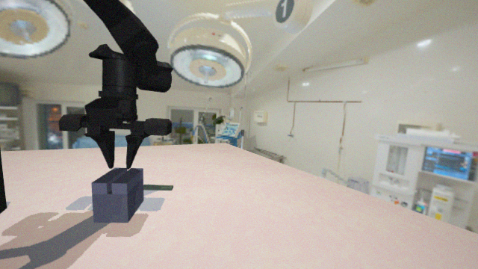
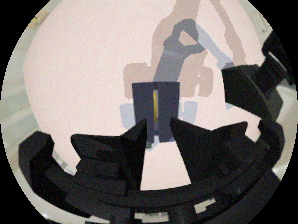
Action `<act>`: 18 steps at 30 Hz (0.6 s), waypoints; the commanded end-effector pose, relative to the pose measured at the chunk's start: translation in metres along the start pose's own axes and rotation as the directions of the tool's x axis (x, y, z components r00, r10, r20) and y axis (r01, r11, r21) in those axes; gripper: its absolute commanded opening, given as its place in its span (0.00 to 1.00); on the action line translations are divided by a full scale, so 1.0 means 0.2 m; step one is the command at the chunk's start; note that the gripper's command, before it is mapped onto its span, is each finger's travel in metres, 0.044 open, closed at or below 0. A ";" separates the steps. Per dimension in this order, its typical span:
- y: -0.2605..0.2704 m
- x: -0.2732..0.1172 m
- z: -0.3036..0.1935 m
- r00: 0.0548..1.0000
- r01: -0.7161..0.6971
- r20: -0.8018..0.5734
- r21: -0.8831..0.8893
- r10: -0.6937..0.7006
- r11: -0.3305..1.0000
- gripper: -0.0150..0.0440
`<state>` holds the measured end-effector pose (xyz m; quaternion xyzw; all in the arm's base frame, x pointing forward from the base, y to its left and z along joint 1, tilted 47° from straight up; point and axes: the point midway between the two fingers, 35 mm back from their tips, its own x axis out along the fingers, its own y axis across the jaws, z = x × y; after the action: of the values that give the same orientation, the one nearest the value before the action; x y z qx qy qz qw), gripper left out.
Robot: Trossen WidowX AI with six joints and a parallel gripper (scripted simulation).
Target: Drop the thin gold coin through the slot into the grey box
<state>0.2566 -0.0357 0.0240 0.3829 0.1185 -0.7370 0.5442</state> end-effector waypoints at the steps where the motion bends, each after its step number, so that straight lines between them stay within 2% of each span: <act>1: 0.00 0.00 0.00 1.000 0.000 0.000 0.001 0.000 1.000 0.53; 6: 0.00 0.00 0.00 1.000 0.000 0.000 0.001 0.000 1.000 0.53; 14: 0.00 -0.10 0.00 1.000 0.001 0.000 0.000 -0.001 1.000 0.88; 16: 0.00 -0.19 0.00 1.000 0.001 0.003 -0.001 -0.001 1.000 0.97; 18: -0.01 -0.28 0.01 1.000 0.001 0.007 -0.001 -0.001 1.000 1.00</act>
<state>0.2572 -0.0128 0.0495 0.3757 0.1178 -0.7425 0.5418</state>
